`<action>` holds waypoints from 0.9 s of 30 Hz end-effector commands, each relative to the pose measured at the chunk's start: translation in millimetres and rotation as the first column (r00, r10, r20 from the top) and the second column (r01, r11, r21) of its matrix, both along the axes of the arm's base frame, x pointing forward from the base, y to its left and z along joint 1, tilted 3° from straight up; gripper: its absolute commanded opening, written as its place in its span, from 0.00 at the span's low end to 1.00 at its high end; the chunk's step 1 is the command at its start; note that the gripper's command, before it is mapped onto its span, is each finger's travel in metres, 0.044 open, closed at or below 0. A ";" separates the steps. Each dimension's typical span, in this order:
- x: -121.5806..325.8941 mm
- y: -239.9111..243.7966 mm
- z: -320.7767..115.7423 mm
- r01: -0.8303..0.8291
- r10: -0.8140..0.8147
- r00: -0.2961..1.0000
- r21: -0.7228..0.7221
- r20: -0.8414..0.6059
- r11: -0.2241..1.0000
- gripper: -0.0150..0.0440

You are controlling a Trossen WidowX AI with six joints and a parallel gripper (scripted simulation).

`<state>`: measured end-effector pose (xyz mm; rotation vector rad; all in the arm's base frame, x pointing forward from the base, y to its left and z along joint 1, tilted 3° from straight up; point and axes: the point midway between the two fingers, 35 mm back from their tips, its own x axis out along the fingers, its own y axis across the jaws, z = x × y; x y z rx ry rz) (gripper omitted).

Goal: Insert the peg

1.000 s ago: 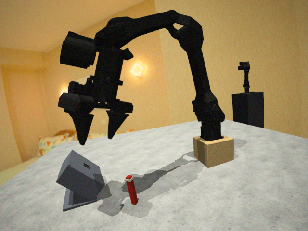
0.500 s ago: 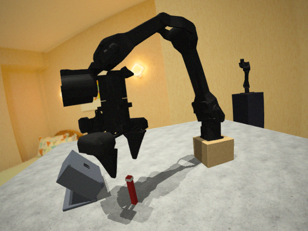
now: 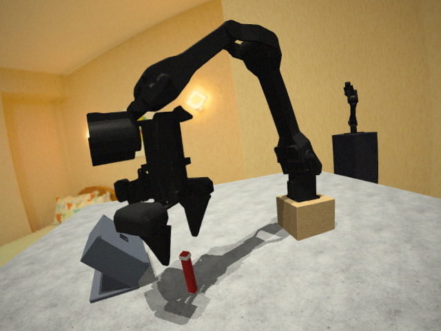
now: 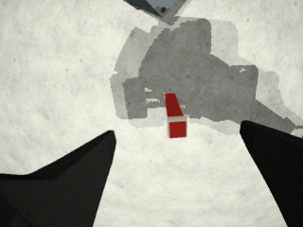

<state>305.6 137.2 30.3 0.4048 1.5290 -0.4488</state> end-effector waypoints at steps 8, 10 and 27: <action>-1.2 0.7 -21.5 0.005 -0.005 1.000 0.000 -0.010 1.000 1.00; -1.4 0.7 -24.7 0.005 -0.005 1.000 0.000 -0.010 1.000 1.00; -3.6 0.3 -49.5 0.005 -0.005 1.000 0.000 -0.010 1.000 1.00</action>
